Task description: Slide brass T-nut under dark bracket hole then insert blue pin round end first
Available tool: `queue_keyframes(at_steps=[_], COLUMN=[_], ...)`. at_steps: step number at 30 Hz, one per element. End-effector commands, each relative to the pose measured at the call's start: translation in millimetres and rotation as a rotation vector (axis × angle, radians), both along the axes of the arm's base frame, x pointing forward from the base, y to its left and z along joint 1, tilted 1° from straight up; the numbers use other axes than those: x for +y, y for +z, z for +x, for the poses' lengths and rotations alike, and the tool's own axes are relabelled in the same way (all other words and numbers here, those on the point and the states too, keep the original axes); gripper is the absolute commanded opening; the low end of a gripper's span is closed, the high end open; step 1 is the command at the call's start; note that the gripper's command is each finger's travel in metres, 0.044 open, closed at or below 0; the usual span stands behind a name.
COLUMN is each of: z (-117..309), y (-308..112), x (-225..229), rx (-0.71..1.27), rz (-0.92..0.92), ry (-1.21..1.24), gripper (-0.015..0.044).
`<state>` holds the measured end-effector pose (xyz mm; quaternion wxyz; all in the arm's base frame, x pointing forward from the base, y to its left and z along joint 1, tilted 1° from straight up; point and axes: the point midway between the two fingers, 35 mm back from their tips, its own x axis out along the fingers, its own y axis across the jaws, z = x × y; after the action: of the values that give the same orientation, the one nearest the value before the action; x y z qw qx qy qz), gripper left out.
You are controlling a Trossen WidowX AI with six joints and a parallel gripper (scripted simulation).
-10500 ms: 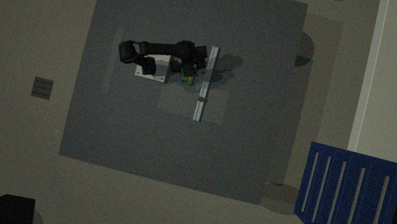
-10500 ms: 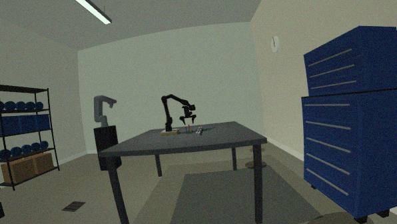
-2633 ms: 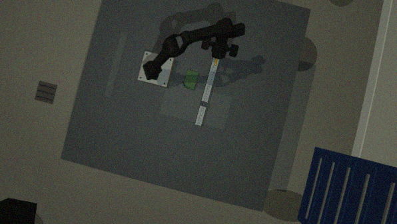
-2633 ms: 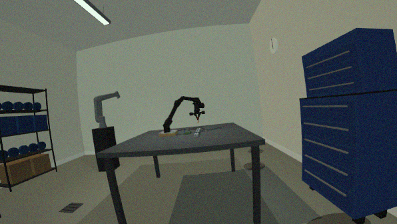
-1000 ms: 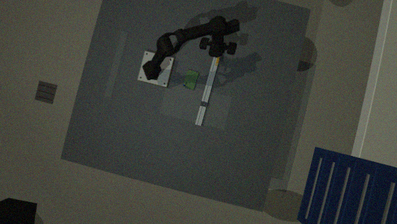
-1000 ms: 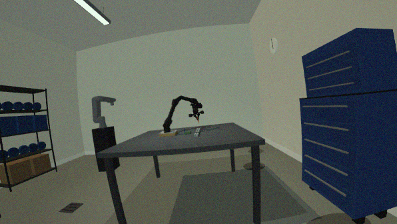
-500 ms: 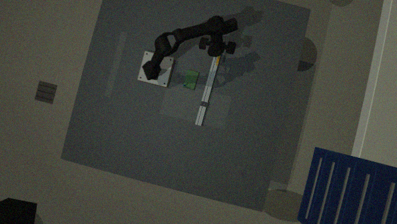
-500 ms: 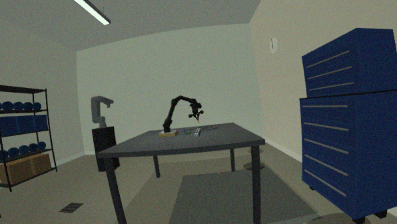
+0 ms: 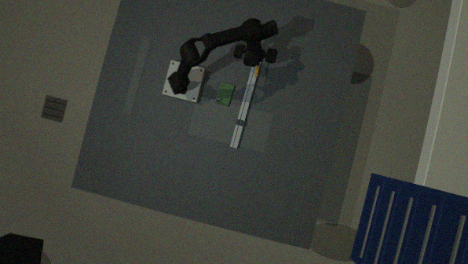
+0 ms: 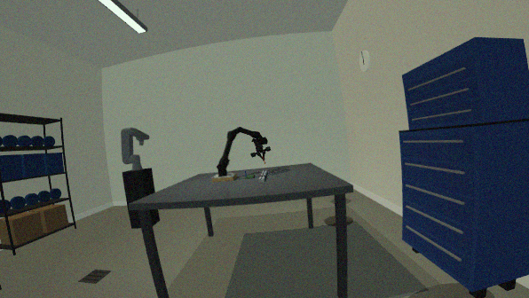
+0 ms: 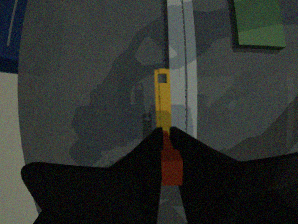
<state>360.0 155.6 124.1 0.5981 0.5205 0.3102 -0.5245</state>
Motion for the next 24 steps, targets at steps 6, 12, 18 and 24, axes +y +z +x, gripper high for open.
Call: queue_keyframes(at_steps=[6, 12, 18, 24], z=[-1.6, -2.6, -3.6, -4.6], y=[-0.2, -0.6, -1.1, -1.6], x=[0.5, 0.8, 1.0, 1.3], rx=[-0.031, -0.05, -0.069, -0.087], rz=[-0.006, -0.008, -0.01, -0.012], ry=[0.0, 0.0, 0.0, 0.001], gripper=[-0.015, -0.015, -0.015, -0.015])
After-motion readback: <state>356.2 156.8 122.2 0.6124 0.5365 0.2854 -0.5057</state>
